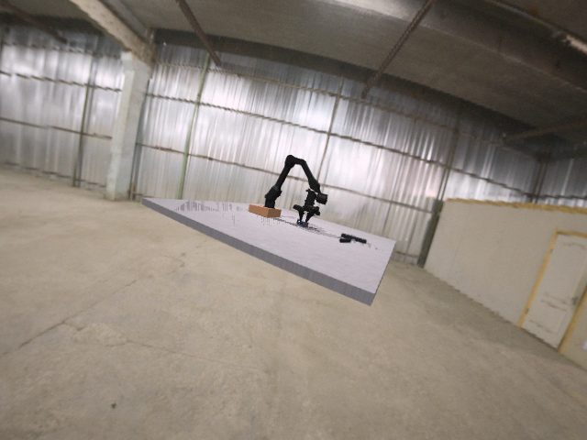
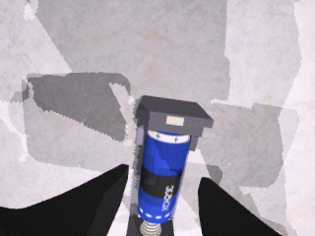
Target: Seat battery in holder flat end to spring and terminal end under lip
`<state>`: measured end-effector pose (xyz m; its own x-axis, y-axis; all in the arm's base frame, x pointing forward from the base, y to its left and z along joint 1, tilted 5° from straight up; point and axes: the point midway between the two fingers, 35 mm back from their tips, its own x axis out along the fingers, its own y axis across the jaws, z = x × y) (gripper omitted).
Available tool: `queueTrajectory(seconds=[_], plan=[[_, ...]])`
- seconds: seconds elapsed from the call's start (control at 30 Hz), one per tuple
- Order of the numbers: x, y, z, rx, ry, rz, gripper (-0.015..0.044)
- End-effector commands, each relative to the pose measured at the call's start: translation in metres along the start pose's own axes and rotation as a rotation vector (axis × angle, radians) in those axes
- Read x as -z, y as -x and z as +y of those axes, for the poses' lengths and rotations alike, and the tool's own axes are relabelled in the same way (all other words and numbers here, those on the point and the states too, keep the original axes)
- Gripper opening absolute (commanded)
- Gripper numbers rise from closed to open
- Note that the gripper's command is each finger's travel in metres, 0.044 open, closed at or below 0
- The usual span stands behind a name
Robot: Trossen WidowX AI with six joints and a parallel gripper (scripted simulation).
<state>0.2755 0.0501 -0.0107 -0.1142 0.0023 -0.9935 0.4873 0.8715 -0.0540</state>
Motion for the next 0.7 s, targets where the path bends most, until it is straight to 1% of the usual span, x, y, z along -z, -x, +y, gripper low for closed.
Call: queueTrajectory(seconds=[0.0,0.17,0.23,0.67], plan=[[-0.001,0.014,0.000,-0.002,0.001,-0.003,0.0258],[0.002,0.066,-0.004,-0.005,0.002,-0.006,0.0389],[0.003,0.073,-0.005,-0.005,0.002,-0.007,0.0440],[0.003,0.073,-0.005,-0.005,0.002,-0.007,0.0440]])
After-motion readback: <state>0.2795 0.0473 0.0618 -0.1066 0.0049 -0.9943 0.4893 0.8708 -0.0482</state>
